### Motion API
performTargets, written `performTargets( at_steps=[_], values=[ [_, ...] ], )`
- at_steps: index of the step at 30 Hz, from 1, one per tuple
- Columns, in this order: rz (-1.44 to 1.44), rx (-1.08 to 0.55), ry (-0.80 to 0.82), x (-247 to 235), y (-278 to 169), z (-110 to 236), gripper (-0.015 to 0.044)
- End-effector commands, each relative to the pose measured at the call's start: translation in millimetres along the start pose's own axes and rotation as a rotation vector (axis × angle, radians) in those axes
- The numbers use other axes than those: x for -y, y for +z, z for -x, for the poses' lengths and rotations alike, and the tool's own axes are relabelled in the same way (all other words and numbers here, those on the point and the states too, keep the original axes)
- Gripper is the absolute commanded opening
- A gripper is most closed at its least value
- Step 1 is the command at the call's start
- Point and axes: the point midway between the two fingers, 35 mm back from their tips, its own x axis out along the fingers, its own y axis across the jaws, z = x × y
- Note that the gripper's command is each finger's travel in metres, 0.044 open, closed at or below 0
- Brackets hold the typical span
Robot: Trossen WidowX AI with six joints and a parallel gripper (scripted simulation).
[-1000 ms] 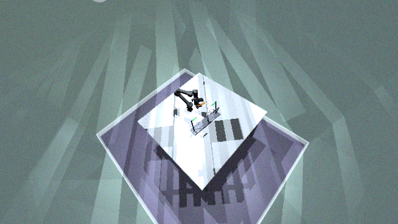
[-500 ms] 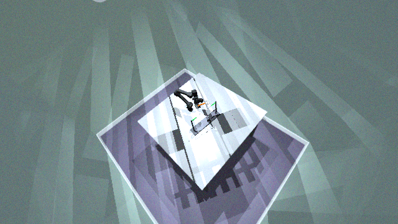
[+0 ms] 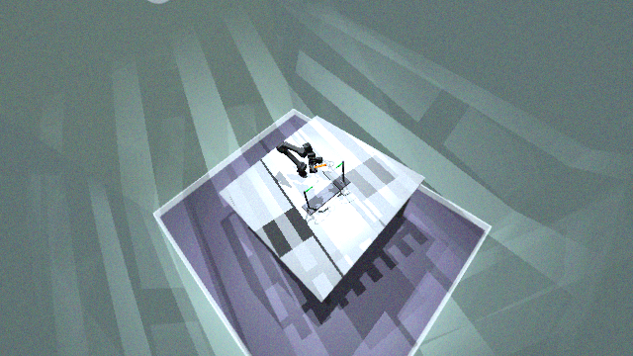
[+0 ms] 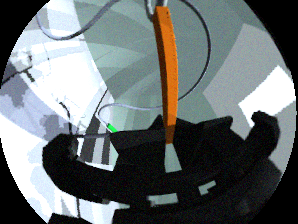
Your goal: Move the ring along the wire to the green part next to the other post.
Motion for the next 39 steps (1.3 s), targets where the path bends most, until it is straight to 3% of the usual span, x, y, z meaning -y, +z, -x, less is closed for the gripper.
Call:
performTargets(
  at_steps=[1,39],
  values=[
    [0.041,0.005,-0.027,2,0,0,-0.015],
    [0.338,0.039,-0.222,6,-2,-2,-0.015]
  ],
)
